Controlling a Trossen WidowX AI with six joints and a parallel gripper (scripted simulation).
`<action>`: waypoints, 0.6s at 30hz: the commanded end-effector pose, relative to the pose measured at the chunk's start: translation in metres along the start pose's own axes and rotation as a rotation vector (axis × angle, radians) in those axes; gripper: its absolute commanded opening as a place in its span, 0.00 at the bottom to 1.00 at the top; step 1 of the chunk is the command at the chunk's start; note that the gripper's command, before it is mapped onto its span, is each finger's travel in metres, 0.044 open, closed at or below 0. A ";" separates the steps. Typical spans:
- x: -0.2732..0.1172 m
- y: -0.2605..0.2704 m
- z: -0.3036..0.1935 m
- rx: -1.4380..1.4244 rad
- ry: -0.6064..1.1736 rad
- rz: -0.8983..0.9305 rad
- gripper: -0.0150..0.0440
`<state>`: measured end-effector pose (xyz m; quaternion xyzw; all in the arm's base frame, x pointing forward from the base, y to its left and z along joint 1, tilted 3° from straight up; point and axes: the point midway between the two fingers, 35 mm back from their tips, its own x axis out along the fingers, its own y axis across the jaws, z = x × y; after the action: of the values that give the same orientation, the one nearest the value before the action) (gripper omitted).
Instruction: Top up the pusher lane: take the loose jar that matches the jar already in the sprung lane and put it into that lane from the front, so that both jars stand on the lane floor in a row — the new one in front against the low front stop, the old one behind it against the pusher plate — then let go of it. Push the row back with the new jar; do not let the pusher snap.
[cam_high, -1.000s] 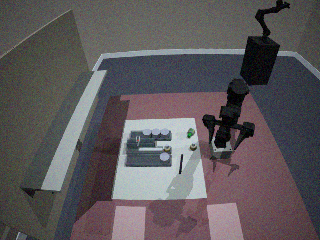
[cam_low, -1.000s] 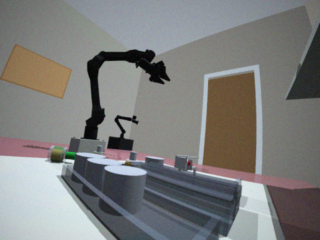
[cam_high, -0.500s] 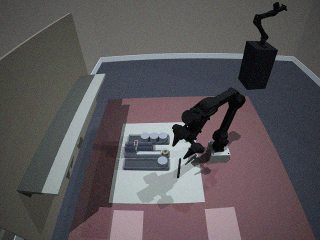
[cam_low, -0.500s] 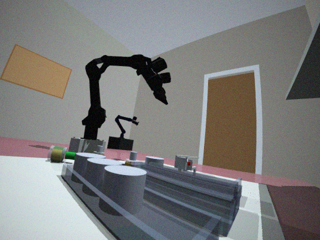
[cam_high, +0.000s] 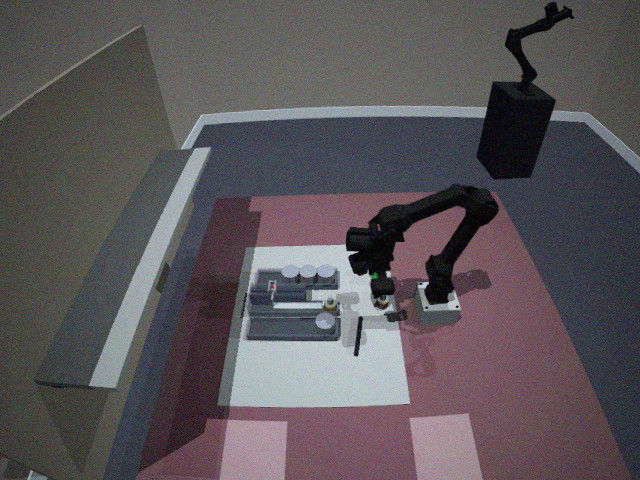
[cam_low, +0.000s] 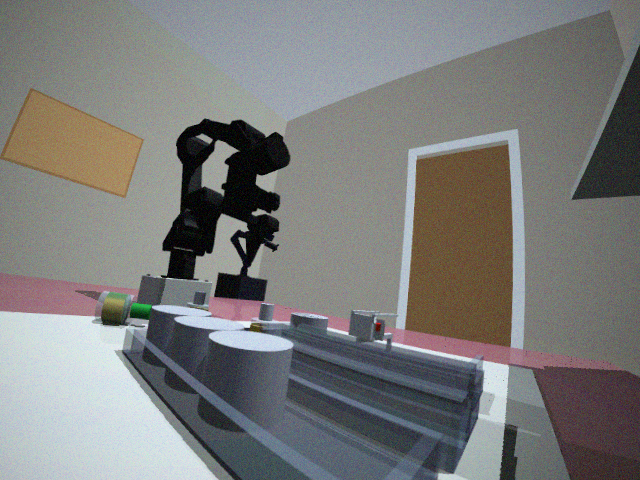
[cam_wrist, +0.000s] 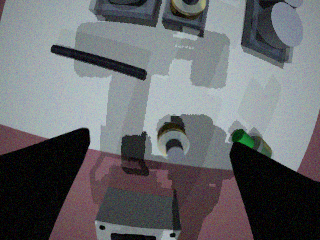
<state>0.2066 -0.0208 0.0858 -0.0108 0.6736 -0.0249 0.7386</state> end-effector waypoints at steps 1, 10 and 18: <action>0.020 -0.021 -0.036 0.075 0.115 -0.001 1.00; 0.048 -0.022 -0.043 0.079 0.121 0.000 1.00; 0.061 -0.021 -0.046 0.079 0.122 0.000 1.00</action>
<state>0.1677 -0.0440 0.0286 0.0216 0.7136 -0.0533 0.6982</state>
